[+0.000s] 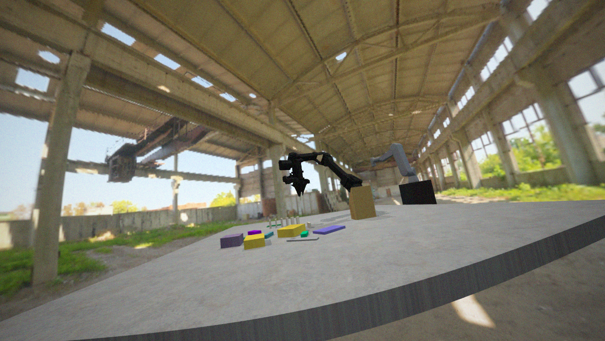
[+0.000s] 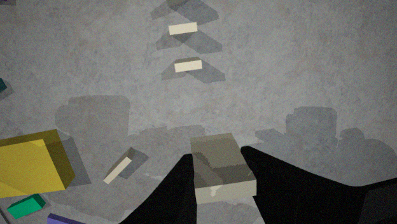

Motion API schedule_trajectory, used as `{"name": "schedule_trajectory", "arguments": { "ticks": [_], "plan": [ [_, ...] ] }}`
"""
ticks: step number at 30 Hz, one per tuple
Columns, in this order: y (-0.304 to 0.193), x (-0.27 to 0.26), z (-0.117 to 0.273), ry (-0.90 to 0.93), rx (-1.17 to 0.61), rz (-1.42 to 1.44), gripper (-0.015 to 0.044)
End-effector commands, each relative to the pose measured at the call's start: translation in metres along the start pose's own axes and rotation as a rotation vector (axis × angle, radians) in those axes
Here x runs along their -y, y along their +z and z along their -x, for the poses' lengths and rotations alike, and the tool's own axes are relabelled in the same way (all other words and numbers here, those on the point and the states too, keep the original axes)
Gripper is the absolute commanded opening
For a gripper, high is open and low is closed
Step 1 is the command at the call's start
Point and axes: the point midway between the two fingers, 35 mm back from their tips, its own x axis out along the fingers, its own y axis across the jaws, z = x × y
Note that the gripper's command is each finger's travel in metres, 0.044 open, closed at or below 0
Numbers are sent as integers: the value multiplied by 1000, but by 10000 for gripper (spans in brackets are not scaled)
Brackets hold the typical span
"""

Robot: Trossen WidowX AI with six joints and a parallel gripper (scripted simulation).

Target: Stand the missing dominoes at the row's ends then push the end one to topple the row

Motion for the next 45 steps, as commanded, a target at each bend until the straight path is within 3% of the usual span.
{"name": "schedule_trajectory", "arguments": {
  "ticks": [1, 25, 40, 45],
  "plan": [
    [1, -6, -1, 5, -3, 24, 107],
    [1, -6, -128, 2, 0, 23, 107],
    [1, -5, -132, 0, 0, 23, 107],
    [1, -5, -132, 0, 0, 23, 238]
  ]
}}
